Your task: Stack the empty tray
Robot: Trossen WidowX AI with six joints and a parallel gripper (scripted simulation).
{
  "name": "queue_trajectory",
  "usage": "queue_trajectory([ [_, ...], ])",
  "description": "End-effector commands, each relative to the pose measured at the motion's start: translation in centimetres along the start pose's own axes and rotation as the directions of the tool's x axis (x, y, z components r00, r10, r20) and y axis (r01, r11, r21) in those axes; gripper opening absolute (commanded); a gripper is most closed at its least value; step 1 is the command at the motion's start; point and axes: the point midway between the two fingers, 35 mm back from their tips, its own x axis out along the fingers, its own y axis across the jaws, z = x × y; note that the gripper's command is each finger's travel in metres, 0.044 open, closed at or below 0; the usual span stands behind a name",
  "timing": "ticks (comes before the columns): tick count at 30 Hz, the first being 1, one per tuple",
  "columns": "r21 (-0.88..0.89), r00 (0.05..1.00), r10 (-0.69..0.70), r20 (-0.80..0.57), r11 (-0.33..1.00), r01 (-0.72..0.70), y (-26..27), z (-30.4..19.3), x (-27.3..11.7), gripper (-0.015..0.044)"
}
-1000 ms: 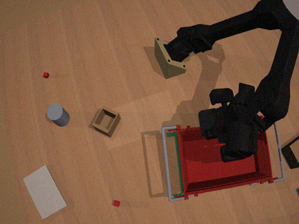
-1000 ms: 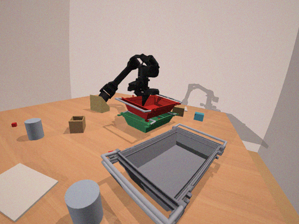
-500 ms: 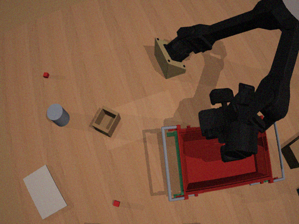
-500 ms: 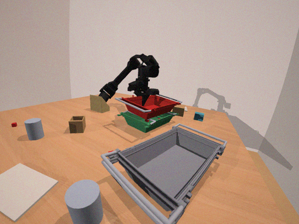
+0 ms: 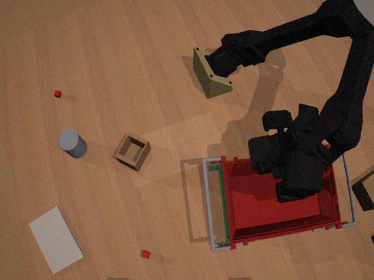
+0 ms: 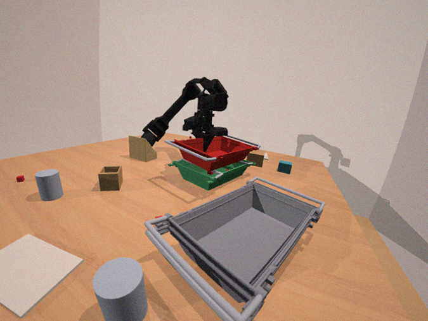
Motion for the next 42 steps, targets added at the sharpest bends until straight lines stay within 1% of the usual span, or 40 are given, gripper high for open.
queue_trajectory([
  [1, 0.002, 1.000, -0.030, 0.001, 1.000, 0.030, -0.58, -0.25, 0.66, 0.0000],
  [9, 0.002, 1.000, -0.030, 0.001, 1.000, 0.030, -0.58, -0.25, 0.66, 0.0000],
  [10, 0.000, 1.000, -0.007, 0.000, 1.000, 0.007, -0.13, -0.06, 0.16, 0.0000],
  [12, 0.002, 1.000, -0.030, 0.001, 1.000, 0.030, -0.58, -0.25, 0.66, 0.0000],
  [18, 0.002, 1.000, -0.030, 0.001, 1.000, 0.030, -0.58, -0.25, 0.66, 0.0000],
  [42, 0.002, 1.000, -0.030, 0.001, 1.000, 0.030, -0.58, -0.25, 0.66, 0.0352],
])
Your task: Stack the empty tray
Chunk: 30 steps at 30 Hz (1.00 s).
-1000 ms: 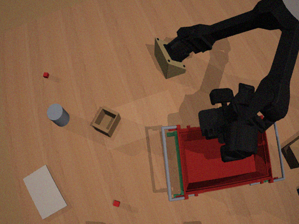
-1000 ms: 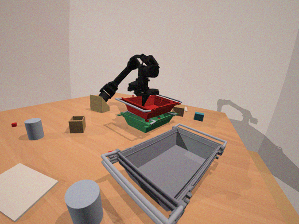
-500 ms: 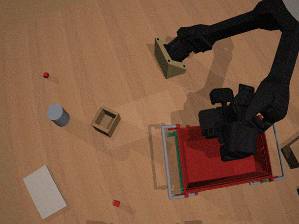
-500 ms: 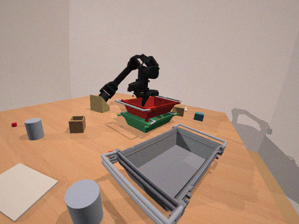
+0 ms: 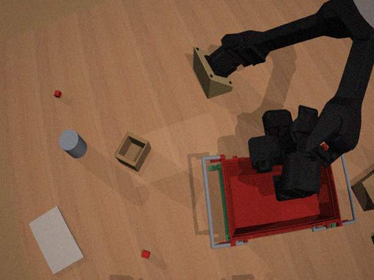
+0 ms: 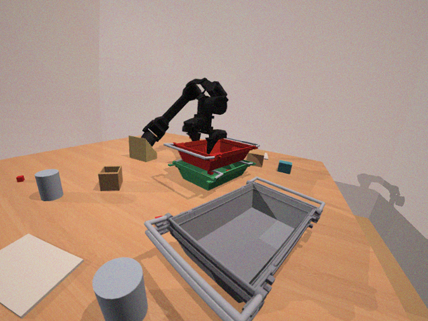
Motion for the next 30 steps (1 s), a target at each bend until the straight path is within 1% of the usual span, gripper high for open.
queue_trajectory([
  [1, 0.000, 1.000, -0.002, 0.002, 1.000, 0.002, -0.1, 0.0, 0.0, 0.0367],
  [6, 0.000, 1.000, -0.002, 0.002, 1.000, 0.002, -0.1, 0.0, 0.0, 0.0440],
  [12, 0.000, 1.000, 0.000, 0.000, 1.000, 0.000, 0.0, 0.0, 0.0, 0.0440],
  [15, 0.006, 1.000, 0.007, 0.001, 1.000, -0.007, 0.1, 0.0, -0.7, 0.0440],
  [18, 0.019, 1.000, 0.023, 0.005, 1.000, -0.023, 0.3, 0.0, -2.2, 0.0440],
  [30, 0.092, 0.994, 0.103, 0.025, 0.990, -0.105, -0.2, 0.0, -10.5, 0.0440],
])
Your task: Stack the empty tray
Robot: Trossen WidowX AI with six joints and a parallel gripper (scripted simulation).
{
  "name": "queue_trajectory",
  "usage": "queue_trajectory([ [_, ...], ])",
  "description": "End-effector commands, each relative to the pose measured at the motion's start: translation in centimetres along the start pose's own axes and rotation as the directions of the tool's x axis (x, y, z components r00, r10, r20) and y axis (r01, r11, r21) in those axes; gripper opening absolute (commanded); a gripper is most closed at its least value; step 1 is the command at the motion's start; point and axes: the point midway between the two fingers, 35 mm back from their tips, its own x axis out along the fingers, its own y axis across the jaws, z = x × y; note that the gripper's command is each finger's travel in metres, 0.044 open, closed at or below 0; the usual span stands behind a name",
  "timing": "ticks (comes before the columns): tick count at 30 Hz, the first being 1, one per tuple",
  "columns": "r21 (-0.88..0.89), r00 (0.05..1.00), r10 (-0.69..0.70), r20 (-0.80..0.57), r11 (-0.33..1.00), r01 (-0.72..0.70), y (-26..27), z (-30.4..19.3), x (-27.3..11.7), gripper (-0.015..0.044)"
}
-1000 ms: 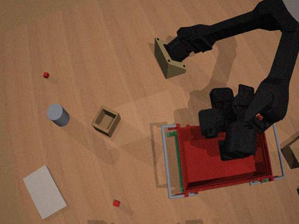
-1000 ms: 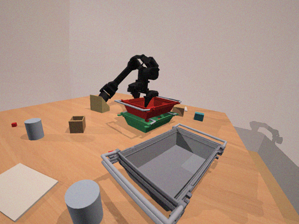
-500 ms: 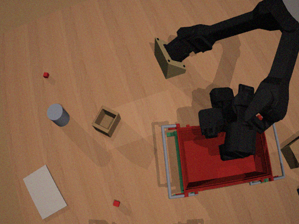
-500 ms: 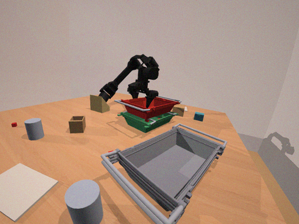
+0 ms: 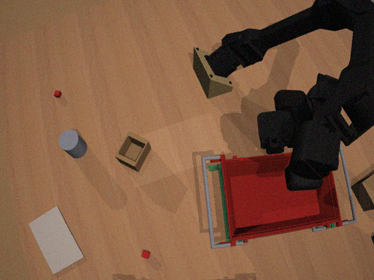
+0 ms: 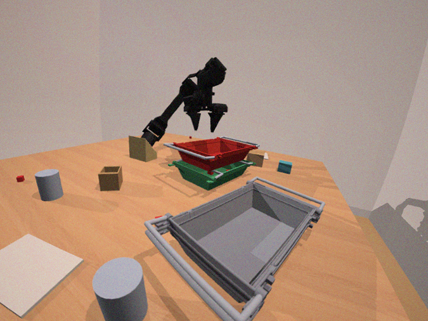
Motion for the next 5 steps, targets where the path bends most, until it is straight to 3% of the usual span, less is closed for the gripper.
queue_trajectory([
  [1, 0.006, 1.000, 0.027, 0.010, 1.000, -0.028, -0.18, -0.15, -2.32, 0.0440],
  [5, 0.021, 1.000, 0.026, 0.004, 0.999, -0.026, -0.64, 0.02, -2.08, 0.0440],
])
